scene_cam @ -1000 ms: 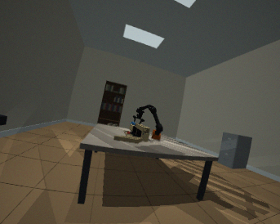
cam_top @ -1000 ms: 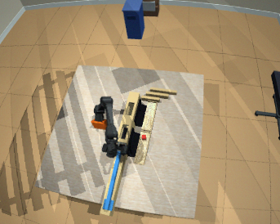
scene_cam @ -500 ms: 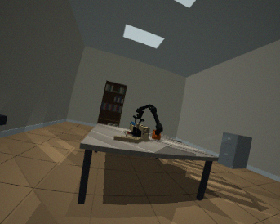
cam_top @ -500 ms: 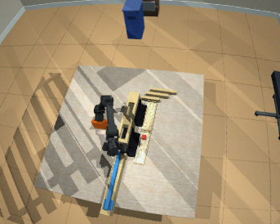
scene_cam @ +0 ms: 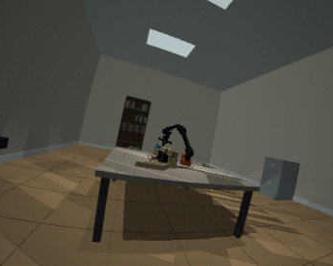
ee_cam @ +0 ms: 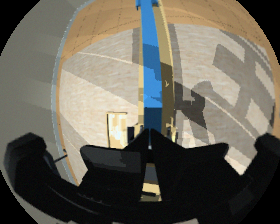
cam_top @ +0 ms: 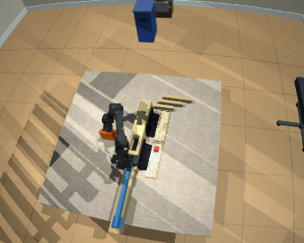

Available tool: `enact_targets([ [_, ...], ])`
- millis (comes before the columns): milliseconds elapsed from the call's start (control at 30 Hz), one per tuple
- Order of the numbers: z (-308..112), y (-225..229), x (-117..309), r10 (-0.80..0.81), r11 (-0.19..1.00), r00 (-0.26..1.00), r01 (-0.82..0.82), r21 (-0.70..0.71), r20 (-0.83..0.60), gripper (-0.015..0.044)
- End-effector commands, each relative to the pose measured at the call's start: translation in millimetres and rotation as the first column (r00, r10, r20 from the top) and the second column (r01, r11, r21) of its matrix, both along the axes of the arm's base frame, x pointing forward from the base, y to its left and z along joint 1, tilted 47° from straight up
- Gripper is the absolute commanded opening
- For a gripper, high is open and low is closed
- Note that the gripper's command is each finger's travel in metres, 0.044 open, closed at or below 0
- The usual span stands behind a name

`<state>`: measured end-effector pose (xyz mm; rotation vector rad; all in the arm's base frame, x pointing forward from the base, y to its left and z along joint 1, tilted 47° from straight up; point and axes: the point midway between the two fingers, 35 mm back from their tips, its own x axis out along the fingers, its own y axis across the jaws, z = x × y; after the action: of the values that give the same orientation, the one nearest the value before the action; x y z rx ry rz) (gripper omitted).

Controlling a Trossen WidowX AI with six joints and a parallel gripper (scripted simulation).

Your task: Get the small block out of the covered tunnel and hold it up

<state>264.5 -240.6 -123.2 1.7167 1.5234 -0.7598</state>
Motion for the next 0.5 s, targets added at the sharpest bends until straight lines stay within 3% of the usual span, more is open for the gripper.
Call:
enact_targets([
  [0,-0.5,0.0,0.0,0.000,1.000,1.000,0.000,0.000,0.000,0.0000],
  [167,-3.3,-0.8,0.2,0.000,1.000,1.000,0.000,0.000,0.000,0.0000],
  [467,2.7,-3.6,0.6,-0.001,1.000,1.000,0.001,-0.001,0.000,0.0236],
])
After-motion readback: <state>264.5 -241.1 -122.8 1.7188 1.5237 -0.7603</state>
